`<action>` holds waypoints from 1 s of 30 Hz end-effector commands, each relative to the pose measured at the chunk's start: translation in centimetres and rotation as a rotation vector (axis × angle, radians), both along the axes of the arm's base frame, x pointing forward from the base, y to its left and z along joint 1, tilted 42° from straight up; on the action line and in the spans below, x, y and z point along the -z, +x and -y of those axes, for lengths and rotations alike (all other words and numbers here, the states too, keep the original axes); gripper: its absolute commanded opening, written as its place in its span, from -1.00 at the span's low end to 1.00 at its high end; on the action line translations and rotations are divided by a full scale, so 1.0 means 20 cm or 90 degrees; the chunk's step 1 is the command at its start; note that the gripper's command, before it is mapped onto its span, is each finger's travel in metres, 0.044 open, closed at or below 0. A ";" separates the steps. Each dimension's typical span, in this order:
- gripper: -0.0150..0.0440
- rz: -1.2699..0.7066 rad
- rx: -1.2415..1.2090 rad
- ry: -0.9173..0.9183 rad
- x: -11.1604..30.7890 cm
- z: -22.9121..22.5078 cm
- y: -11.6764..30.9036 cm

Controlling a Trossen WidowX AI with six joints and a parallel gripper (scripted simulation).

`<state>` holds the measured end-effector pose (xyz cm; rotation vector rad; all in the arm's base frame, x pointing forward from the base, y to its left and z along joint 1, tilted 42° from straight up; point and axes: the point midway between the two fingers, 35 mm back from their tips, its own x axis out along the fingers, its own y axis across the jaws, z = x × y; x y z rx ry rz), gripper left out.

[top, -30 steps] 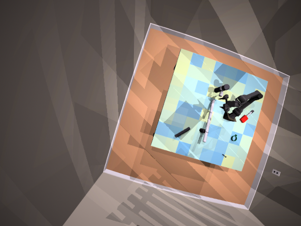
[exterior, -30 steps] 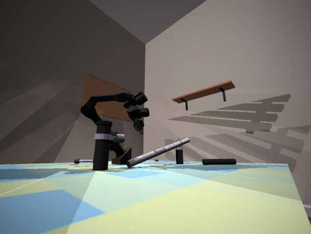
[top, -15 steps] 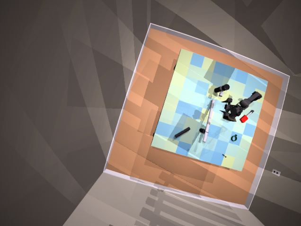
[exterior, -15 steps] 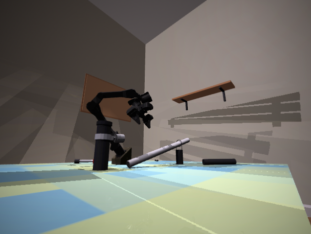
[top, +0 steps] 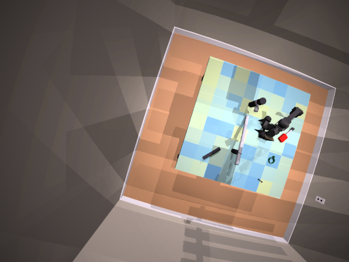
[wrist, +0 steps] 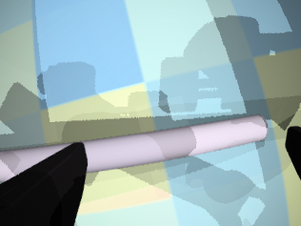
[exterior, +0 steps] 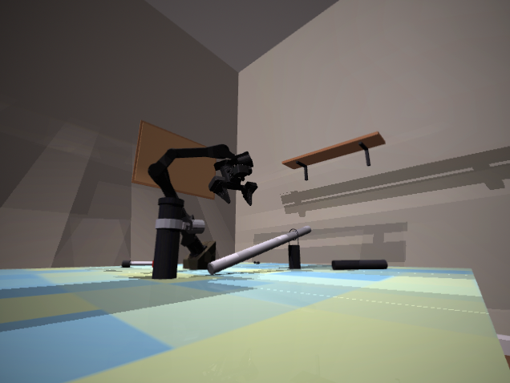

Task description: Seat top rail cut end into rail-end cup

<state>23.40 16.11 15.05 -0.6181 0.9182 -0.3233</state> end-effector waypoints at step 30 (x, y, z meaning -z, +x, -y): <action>1.00 0.375 0.844 0.321 0.40 0.20 0.08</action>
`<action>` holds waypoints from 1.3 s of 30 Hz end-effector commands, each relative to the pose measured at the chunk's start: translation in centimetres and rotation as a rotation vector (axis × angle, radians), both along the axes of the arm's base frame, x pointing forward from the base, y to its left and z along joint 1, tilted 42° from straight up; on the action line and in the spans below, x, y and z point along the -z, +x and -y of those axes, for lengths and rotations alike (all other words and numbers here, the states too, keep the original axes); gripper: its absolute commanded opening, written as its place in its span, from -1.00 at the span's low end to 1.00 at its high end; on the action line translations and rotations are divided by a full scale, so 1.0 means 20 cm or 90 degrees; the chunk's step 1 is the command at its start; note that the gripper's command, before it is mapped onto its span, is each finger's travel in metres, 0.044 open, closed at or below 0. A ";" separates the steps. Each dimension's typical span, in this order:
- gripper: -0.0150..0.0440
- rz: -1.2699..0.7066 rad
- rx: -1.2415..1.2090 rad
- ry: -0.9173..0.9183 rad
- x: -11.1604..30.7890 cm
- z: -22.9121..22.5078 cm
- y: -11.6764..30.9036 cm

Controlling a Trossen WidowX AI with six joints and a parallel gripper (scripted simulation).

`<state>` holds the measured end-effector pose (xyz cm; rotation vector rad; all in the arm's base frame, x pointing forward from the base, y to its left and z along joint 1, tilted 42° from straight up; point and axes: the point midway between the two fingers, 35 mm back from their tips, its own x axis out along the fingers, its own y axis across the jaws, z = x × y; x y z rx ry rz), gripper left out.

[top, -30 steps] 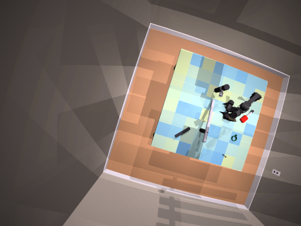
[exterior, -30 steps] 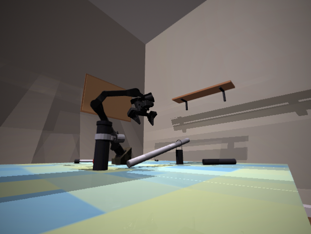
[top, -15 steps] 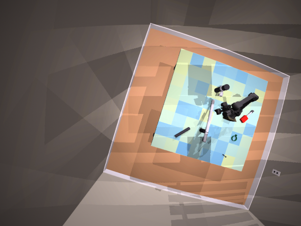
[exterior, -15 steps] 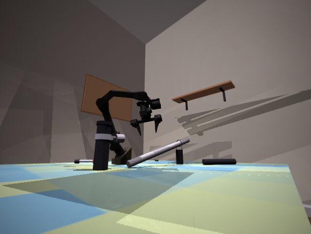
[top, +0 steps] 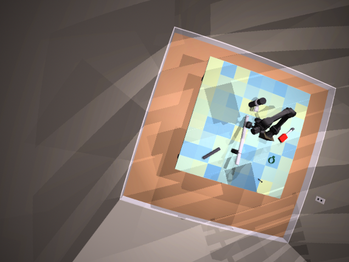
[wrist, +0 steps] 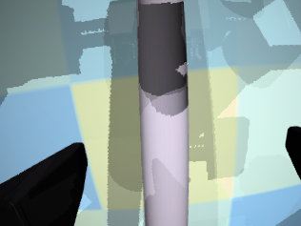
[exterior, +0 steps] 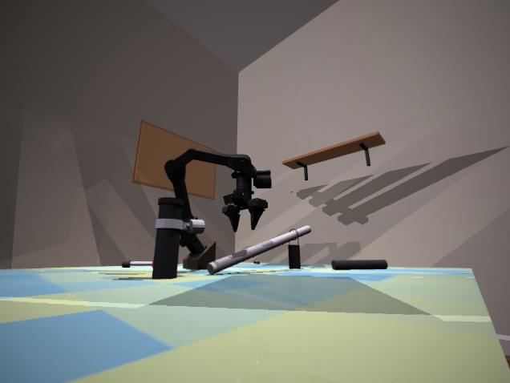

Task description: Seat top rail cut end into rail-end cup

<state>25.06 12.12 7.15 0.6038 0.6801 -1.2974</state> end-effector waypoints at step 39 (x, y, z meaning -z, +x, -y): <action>1.00 0.009 0.020 0.004 0.31 0.26 0.06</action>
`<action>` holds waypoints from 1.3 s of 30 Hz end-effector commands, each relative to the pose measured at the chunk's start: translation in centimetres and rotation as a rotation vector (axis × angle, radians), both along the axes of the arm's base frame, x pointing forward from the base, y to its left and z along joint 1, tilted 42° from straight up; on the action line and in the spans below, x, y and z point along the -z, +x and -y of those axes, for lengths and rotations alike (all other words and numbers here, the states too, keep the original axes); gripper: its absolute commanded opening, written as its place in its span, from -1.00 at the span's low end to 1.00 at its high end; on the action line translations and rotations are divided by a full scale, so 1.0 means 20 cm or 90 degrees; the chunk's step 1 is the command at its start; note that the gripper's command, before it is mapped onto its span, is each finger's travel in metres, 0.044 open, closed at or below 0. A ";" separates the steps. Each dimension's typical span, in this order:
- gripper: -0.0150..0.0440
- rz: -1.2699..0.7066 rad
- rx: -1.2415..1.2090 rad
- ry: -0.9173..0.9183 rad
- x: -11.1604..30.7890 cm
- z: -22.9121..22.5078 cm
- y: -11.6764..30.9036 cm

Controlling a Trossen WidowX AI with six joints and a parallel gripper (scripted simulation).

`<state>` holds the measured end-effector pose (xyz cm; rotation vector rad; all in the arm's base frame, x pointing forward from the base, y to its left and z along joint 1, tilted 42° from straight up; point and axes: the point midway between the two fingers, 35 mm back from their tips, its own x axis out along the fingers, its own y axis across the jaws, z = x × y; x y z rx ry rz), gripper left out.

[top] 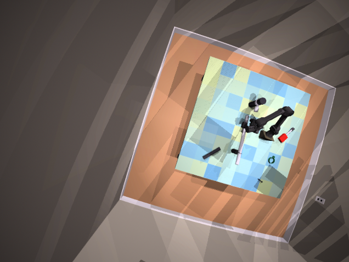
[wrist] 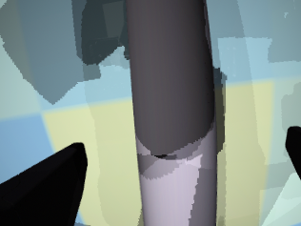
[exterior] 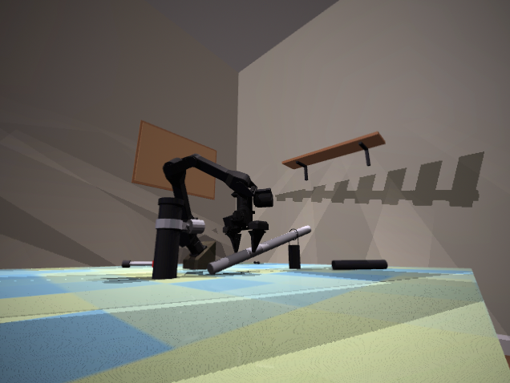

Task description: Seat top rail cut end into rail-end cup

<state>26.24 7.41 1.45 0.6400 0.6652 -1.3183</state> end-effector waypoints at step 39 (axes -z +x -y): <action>0.04 -0.003 -0.001 -0.006 0.13 0.13 0.01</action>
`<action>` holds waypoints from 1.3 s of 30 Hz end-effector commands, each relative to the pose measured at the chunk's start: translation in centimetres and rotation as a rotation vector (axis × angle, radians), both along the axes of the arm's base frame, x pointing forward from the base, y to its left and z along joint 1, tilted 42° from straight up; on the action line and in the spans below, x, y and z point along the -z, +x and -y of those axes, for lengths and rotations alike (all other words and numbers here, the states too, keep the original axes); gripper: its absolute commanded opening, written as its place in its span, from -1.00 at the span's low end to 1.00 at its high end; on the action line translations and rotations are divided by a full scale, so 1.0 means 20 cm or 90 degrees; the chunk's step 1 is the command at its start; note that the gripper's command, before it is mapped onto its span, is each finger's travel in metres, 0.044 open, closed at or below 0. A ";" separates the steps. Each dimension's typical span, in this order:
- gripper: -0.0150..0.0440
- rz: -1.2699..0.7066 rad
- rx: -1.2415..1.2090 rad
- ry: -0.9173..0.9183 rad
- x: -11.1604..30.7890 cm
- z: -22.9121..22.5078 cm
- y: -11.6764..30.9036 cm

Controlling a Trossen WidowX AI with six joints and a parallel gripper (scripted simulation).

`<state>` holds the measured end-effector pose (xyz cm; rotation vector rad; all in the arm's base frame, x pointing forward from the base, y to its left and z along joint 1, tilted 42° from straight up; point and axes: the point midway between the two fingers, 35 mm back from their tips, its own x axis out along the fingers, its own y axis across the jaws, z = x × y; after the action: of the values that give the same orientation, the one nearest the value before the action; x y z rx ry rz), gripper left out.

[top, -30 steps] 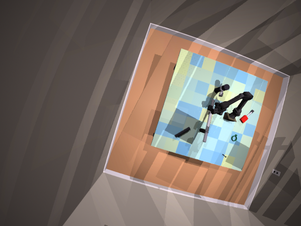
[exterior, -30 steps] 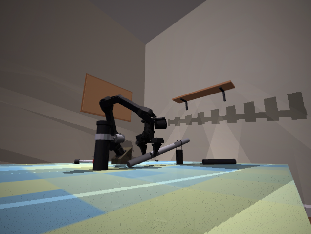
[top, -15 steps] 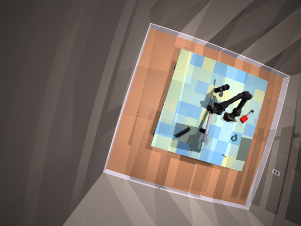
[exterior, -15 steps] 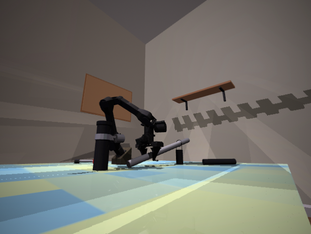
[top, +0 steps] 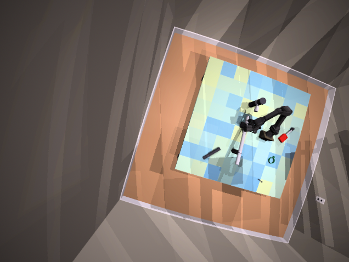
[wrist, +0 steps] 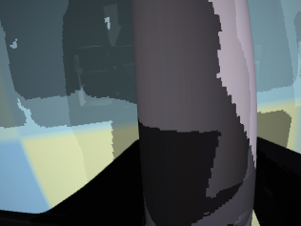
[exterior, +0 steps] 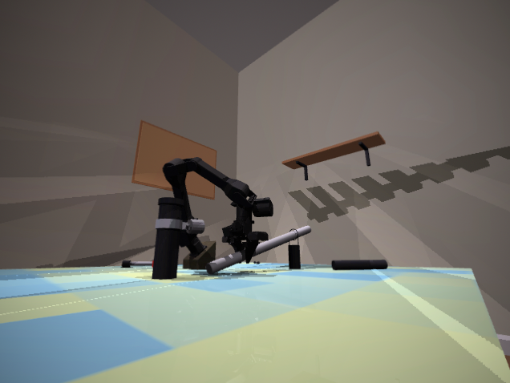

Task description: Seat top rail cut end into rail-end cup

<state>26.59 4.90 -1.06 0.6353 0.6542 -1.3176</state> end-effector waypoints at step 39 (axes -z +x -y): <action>-0.49 0.012 0.004 -0.177 -0.36 -0.23 -0.02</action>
<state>26.02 9.00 5.39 0.4350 0.4653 -1.3861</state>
